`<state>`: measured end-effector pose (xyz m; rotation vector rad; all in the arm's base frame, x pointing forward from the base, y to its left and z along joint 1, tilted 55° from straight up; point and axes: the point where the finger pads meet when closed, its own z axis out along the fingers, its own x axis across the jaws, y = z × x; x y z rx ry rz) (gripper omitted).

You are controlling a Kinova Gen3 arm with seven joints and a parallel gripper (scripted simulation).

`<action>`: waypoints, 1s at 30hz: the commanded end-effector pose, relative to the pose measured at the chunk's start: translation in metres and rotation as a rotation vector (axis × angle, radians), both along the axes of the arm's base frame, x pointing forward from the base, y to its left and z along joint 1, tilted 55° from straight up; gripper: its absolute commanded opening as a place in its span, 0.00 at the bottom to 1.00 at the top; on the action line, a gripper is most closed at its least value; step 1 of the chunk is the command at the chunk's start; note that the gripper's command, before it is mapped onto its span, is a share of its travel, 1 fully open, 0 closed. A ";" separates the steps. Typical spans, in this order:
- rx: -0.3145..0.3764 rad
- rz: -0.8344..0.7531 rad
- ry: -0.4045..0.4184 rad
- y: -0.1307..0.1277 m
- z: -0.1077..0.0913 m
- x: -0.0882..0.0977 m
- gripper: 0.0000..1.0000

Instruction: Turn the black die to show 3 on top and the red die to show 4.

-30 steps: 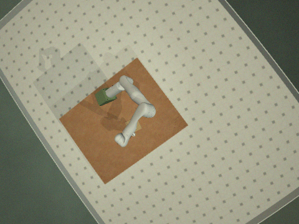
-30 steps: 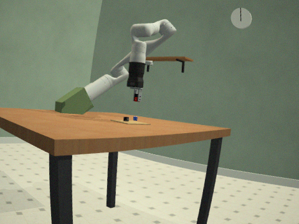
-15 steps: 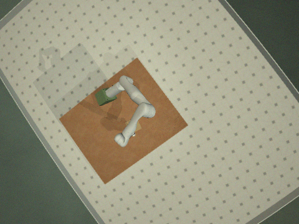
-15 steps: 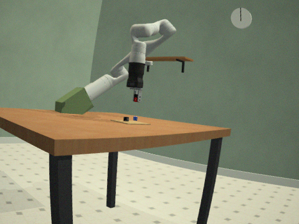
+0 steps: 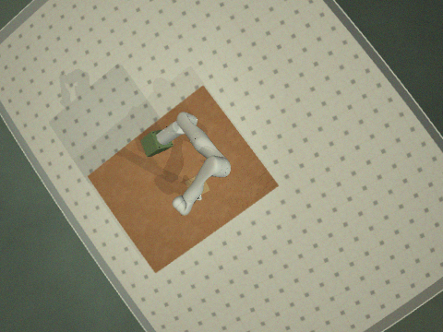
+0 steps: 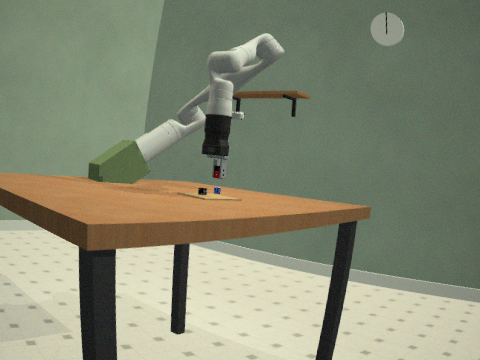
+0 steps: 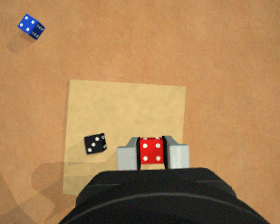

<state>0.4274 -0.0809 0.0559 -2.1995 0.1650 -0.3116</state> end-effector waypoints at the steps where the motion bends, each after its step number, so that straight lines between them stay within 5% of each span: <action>1: 0.005 0.004 0.005 0.010 -0.007 0.002 0.40; 12: 0.005 0.004 0.005 0.038 -0.029 0.012 0.40; 30: 0.005 0.004 0.005 0.040 -0.030 0.012 0.40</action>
